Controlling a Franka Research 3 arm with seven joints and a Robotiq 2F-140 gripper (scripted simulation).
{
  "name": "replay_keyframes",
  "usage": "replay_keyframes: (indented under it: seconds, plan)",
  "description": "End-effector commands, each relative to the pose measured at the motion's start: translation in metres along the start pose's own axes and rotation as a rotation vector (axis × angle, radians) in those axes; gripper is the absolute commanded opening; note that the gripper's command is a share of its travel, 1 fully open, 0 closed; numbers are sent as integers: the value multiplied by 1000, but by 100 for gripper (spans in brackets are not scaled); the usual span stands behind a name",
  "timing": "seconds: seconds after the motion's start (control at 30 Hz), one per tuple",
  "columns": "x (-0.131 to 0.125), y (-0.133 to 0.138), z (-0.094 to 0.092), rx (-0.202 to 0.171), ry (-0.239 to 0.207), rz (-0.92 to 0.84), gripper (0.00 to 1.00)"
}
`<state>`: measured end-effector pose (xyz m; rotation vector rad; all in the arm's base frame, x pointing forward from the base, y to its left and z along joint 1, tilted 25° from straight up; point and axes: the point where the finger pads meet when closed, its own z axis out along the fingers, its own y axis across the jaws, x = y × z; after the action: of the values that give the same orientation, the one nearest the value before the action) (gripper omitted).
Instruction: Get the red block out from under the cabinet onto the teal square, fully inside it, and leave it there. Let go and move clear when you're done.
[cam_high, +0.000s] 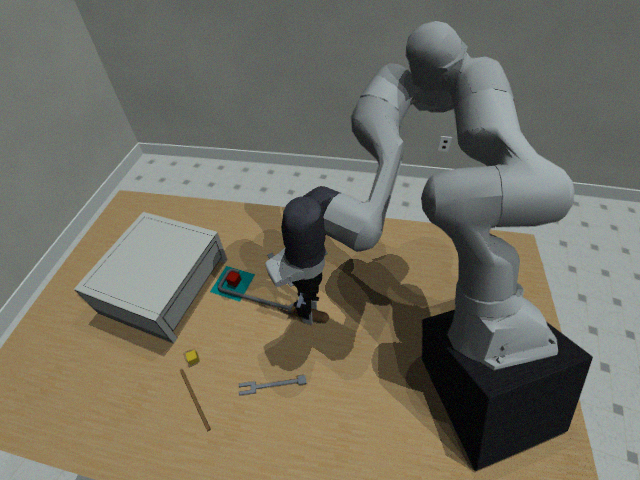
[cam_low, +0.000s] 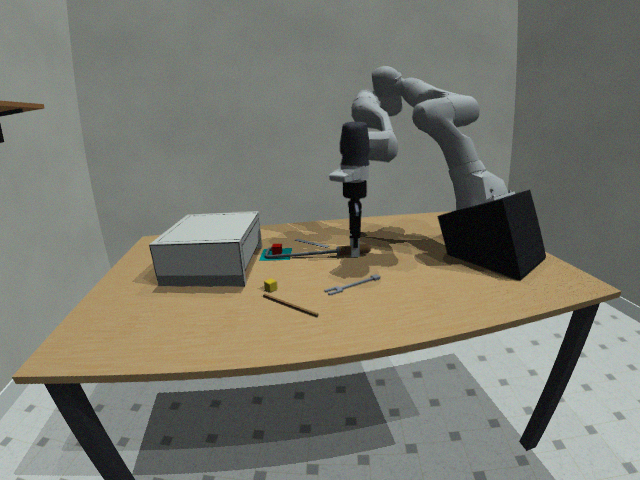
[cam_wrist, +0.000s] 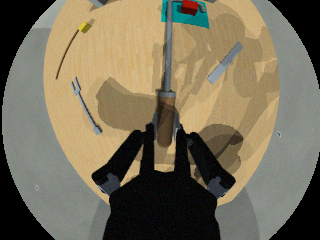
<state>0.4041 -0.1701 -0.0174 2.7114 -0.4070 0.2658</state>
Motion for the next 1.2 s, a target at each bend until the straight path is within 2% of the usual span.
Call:
replay_keyframes:
  seconds: [0.0, 0.8, 0.83, 1.17]
  plan:
    - [0, -1, 0, 1, -1, 4, 0]
    - [0, -1, 0, 1, -1, 4, 0]
    - [0, -1, 0, 1, -1, 4, 34]
    - [0, -1, 0, 1, -1, 4, 34]
